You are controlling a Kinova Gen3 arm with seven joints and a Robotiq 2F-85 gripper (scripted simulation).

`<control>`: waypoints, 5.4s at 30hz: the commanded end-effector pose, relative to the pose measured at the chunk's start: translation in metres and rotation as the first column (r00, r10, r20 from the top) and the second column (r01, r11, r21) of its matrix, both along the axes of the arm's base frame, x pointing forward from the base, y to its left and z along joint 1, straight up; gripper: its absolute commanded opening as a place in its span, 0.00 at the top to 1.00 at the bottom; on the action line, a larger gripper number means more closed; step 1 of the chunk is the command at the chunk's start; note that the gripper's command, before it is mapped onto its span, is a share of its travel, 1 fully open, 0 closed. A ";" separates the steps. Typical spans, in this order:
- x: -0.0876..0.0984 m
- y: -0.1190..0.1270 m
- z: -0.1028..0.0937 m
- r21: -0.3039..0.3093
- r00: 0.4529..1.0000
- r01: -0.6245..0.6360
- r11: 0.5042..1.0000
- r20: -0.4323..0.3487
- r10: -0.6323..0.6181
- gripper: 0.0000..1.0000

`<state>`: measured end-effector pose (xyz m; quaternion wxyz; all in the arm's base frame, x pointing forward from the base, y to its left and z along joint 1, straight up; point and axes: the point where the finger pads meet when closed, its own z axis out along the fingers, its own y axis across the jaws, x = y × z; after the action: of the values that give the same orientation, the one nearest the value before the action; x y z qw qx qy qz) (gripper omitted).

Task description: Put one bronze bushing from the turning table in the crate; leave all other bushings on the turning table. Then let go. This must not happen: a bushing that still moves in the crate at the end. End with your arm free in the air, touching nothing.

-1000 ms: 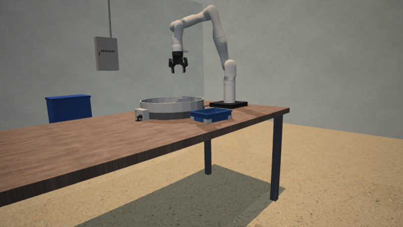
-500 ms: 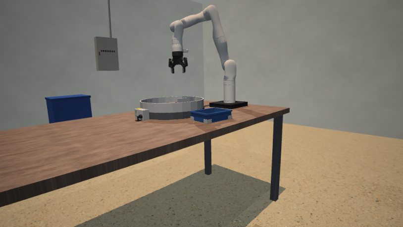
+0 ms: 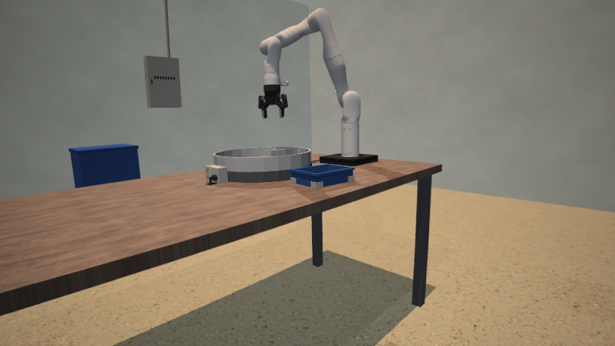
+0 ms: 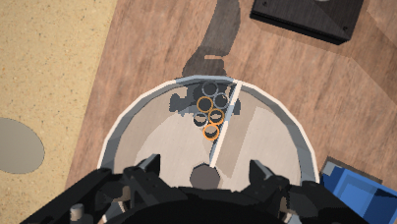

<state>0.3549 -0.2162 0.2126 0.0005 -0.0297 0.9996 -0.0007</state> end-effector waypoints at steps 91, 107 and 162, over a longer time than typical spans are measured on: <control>0.006 0.009 -0.029 -0.002 1.000 0.001 1.000 0.002 -0.001 0.00; 0.006 0.009 -0.029 -0.002 1.000 0.001 1.000 0.002 -0.001 0.00; -0.009 0.003 -0.045 0.001 0.748 0.664 0.748 0.004 -0.664 0.84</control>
<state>0.3447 -0.2159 0.1673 0.0013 0.3296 0.9441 -0.0008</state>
